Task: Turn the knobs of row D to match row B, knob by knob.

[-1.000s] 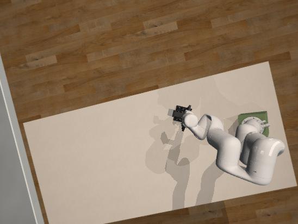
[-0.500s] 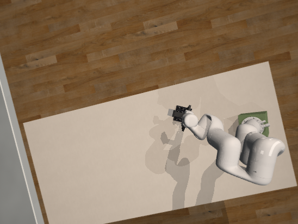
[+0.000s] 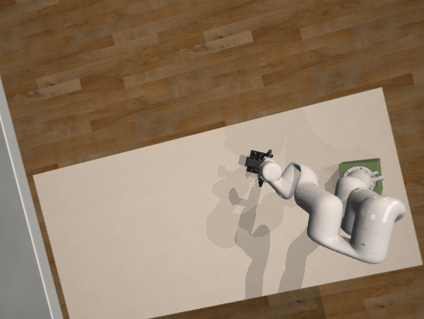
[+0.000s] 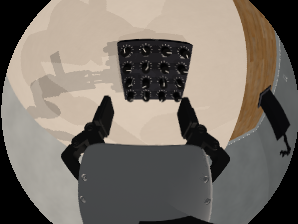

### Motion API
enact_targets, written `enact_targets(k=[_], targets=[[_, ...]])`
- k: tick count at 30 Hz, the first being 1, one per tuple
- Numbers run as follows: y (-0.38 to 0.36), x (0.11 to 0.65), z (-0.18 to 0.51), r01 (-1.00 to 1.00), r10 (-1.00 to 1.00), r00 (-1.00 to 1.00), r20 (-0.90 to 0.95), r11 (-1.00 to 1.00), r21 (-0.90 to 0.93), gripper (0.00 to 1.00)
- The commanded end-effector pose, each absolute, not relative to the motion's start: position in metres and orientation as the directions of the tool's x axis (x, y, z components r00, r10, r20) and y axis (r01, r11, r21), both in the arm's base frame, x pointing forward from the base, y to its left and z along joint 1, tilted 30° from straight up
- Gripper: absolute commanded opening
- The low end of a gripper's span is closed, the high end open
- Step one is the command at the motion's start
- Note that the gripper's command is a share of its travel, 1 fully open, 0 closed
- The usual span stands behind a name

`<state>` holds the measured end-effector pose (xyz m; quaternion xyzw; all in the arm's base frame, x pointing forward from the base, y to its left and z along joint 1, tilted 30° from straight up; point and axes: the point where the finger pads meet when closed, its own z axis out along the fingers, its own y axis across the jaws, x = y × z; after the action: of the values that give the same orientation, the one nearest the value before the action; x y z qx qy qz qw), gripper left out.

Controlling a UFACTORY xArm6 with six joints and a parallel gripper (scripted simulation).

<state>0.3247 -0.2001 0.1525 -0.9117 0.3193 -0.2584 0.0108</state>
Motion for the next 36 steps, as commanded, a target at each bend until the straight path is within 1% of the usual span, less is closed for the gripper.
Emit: enact_targets(k=[1,36], targets=[[-0.2005,0.3253,0.1536,-0.576,-0.587,0.661,0.467,-0.796,-0.185,1.0],[-0.1939,0.3171,0.1477,-0.576,-0.587,0.661,0.467,-0.796,-0.185,1.0]])
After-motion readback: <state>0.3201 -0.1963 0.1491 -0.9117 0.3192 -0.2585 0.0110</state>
